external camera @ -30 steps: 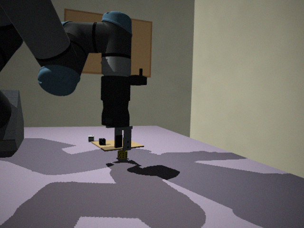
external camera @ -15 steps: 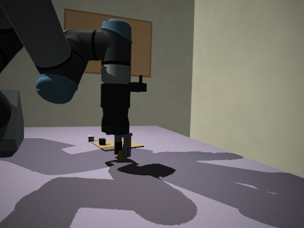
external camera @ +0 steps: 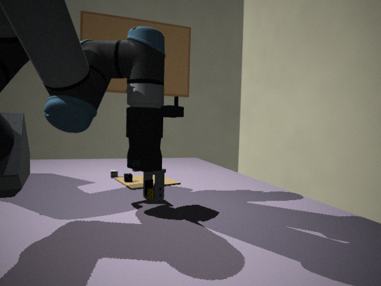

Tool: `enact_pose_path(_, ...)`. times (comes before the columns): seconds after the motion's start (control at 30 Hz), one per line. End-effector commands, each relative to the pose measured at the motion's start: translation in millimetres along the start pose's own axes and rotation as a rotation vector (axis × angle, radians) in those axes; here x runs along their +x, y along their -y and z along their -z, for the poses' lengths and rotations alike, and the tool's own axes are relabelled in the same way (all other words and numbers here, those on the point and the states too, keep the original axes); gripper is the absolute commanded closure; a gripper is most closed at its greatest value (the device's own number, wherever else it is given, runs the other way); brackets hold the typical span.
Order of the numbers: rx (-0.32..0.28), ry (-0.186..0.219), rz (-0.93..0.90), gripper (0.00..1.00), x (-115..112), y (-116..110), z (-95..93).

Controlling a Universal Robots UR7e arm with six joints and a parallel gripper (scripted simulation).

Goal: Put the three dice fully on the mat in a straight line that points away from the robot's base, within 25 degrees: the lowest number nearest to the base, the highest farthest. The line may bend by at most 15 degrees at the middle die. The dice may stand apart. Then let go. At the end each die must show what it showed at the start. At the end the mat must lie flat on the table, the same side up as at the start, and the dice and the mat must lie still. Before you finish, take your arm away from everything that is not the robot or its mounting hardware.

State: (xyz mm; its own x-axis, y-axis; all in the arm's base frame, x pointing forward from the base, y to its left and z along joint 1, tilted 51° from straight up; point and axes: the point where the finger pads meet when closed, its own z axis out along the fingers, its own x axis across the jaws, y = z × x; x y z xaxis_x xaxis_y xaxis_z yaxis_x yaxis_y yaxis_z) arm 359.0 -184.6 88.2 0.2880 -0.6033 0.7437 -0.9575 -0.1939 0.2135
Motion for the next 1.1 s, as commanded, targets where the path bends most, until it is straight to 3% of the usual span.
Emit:
enact_pose_path(0.0,0.001,-0.001,0.0,0.3,0.2,0.2,0.2)
enact_pose_path(0.83,0.001,-0.001,0.0,0.3,0.2,0.2,0.2)
enact_pose_path(0.87,0.001,-0.001,0.0,0.6,0.2,0.2,0.2)
enact_pose_path(1.07,0.001,-0.001,0.0,0.6,0.2,0.2,0.2)
